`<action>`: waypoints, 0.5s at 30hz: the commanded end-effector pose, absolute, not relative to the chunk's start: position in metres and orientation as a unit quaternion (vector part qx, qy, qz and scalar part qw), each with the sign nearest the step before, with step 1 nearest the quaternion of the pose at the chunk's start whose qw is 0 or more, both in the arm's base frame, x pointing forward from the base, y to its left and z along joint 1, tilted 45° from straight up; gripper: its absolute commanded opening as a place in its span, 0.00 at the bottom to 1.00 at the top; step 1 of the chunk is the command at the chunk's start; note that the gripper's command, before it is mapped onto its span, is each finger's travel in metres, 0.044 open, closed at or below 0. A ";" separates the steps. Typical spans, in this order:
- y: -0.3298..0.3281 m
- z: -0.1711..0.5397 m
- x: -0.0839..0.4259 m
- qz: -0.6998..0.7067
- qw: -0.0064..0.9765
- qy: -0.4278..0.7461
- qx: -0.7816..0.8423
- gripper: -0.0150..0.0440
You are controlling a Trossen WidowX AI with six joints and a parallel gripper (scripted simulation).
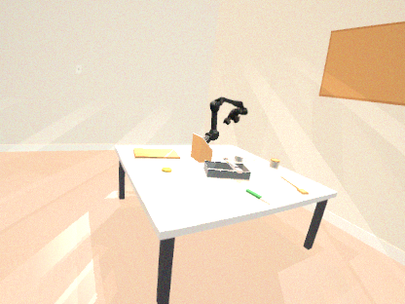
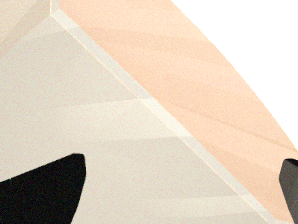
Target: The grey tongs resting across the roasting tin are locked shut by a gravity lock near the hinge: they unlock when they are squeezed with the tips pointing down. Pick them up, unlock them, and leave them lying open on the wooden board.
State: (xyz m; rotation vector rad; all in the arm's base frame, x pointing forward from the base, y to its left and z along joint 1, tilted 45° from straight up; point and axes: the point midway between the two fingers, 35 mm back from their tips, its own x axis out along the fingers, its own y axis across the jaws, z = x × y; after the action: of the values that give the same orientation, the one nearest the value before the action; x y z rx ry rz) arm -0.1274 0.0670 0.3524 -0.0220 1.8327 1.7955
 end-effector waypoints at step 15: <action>0.192 0.317 -0.057 0.364 0.387 0.827 0.185 0.69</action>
State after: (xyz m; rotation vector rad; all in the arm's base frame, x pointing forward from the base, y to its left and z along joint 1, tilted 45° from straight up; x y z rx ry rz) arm -0.0803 0.1707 0.3287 0.3534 2.0768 1.1124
